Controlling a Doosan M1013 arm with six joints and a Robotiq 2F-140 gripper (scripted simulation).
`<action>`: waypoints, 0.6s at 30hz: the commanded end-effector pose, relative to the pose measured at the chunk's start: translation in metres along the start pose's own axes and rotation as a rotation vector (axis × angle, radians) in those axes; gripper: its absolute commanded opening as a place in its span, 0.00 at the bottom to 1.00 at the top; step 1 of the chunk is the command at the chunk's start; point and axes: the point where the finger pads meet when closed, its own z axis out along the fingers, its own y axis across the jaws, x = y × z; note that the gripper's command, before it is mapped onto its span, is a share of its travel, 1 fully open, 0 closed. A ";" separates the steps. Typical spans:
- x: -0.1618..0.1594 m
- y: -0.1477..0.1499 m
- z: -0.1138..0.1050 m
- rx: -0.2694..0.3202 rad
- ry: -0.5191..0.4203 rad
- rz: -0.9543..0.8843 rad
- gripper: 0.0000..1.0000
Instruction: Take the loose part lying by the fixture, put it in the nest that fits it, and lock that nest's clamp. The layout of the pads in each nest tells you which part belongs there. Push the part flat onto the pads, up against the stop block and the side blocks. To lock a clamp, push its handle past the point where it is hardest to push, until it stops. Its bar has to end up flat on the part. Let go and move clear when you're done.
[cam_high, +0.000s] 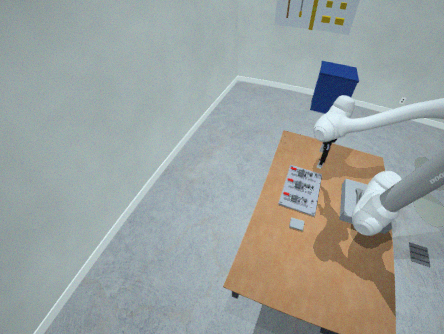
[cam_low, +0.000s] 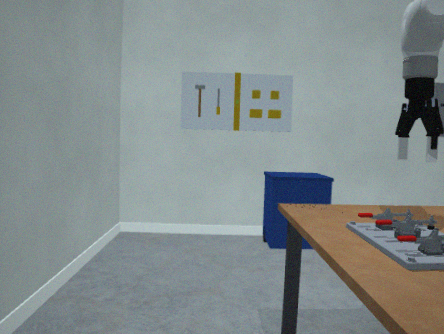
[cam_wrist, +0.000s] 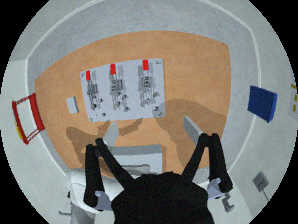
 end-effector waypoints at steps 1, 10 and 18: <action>0.000 0.000 0.000 0.000 0.000 0.000 1.00; 0.000 0.000 0.000 0.000 0.000 0.000 0.10; 0.000 0.000 0.000 0.000 0.000 0.000 0.10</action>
